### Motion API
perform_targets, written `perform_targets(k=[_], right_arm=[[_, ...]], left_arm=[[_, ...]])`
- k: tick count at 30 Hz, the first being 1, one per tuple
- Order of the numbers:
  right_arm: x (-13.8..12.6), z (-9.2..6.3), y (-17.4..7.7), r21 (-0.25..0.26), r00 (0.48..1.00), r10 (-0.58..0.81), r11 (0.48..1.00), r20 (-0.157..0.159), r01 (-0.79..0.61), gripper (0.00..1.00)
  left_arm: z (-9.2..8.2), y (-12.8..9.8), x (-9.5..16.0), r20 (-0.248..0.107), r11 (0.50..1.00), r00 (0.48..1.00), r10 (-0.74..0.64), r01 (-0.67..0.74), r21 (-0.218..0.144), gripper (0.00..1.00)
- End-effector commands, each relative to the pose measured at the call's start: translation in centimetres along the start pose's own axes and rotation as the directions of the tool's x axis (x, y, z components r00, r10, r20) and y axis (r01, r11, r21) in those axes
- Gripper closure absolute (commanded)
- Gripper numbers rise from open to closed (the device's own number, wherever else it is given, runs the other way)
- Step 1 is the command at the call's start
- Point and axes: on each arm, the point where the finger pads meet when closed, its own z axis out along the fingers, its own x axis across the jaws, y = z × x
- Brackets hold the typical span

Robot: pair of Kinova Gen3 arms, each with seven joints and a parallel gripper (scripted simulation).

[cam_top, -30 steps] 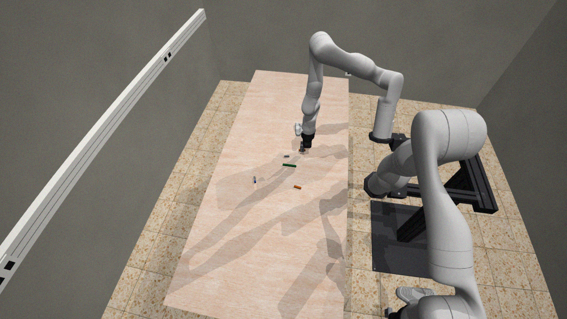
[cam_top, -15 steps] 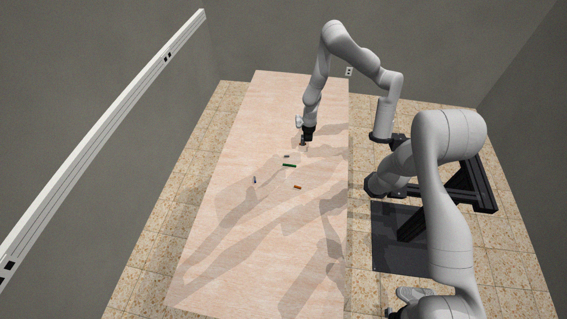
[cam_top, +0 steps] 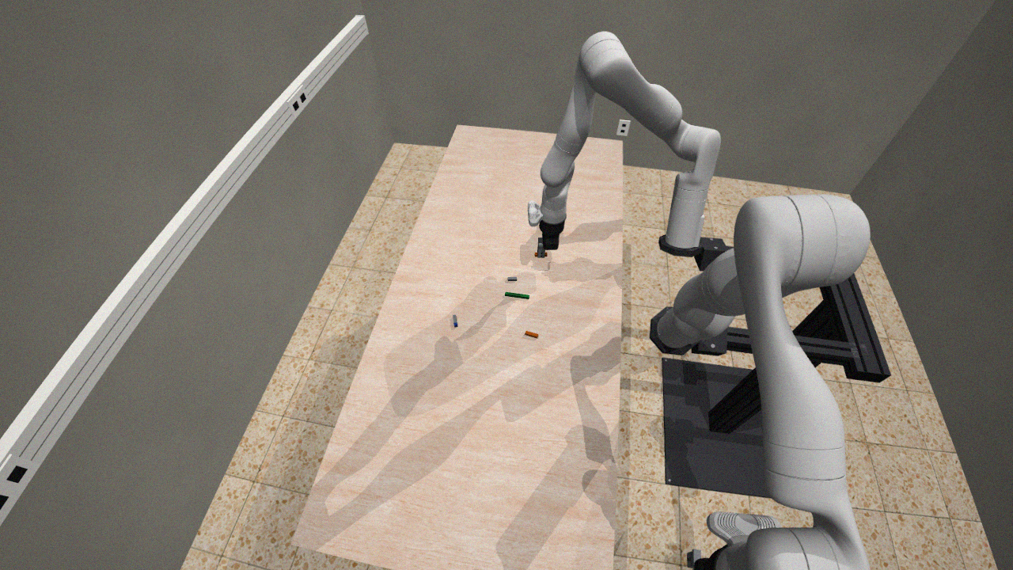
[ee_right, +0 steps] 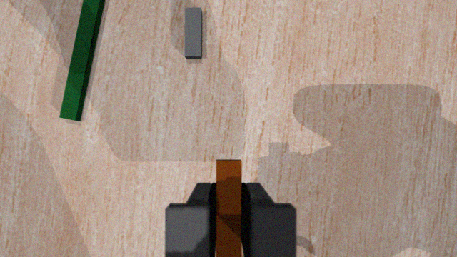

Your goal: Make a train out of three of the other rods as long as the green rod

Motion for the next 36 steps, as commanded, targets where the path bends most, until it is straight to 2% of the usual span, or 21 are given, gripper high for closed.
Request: perform_targets(k=[1,10,21,28,36], right_arm=[[0.0,-0.1,-0.1,0.002,1.000,0.000,1.000,0.001,0.000,0.76],[0.0,0.0,-0.3,0.003,1.000,0.007,1.000,0.002,-0.007,0.76],[-0.1,0.0,-1.7,0.015,0.999,0.049,0.999,0.009,-0.049,0.76],[-0.2,0.1,-4.1,0.033,0.993,0.117,0.993,0.024,-0.118,0.76],[-0.5,0.1,-8.0,0.057,0.972,0.231,0.971,0.053,-0.234,0.76]], left_arm=[[-0.1,0.0,0.0,0.000,1.000,1.000,0.000,0.000,-0.002,0.00],[-0.1,0.0,0.0,0.000,1.000,1.000,0.000,0.000,-0.002,0.00],[-0.1,0.0,0.0,0.000,1.000,1.000,0.000,0.000,-0.002,0.00],[-0.1,0.0,0.0,0.000,1.000,1.000,0.000,0.000,-0.002,0.00],[-0.1,0.0,0.0,0.000,1.000,1.000,0.000,0.000,-0.002,0.00]])
